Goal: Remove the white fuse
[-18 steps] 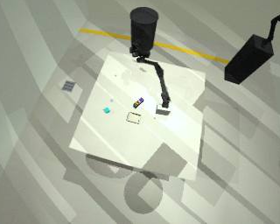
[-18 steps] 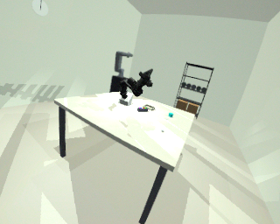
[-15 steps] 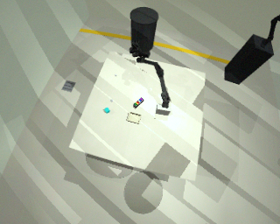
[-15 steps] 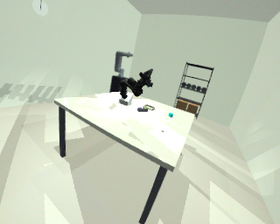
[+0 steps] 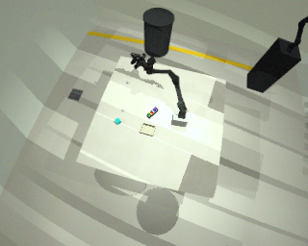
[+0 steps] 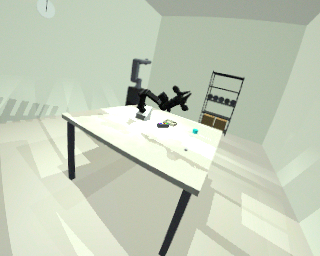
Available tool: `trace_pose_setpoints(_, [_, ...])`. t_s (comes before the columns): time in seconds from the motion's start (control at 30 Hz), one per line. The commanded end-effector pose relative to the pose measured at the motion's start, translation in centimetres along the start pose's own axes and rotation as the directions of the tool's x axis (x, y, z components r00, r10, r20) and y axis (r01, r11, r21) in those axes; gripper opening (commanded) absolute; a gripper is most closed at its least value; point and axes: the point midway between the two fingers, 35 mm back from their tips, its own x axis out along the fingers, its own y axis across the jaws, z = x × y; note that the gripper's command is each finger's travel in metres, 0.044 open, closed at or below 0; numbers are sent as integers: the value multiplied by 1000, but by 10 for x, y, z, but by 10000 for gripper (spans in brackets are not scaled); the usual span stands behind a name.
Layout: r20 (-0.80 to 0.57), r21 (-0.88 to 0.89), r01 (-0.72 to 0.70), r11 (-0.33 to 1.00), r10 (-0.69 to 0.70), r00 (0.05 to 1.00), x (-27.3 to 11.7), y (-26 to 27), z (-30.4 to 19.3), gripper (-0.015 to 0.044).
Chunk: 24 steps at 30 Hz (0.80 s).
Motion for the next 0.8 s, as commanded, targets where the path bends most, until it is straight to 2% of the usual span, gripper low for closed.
trace_pose_setpoints(0.0, [65,519,-254,816,259,964,-3,49,60,65])
trace_pose_setpoints(0.17, [165,795,-383,471,440,883,-16,79,114,65])
trace_pose_setpoints(0.37, [300,918,-397,29,603,739,-43,101,177,65])
trace_pose_setpoints(0.57, [431,902,-276,-332,716,548,-81,111,236,65])
trace_pose_setpoints(0.77, [537,834,-56,-550,783,313,-131,109,289,65])
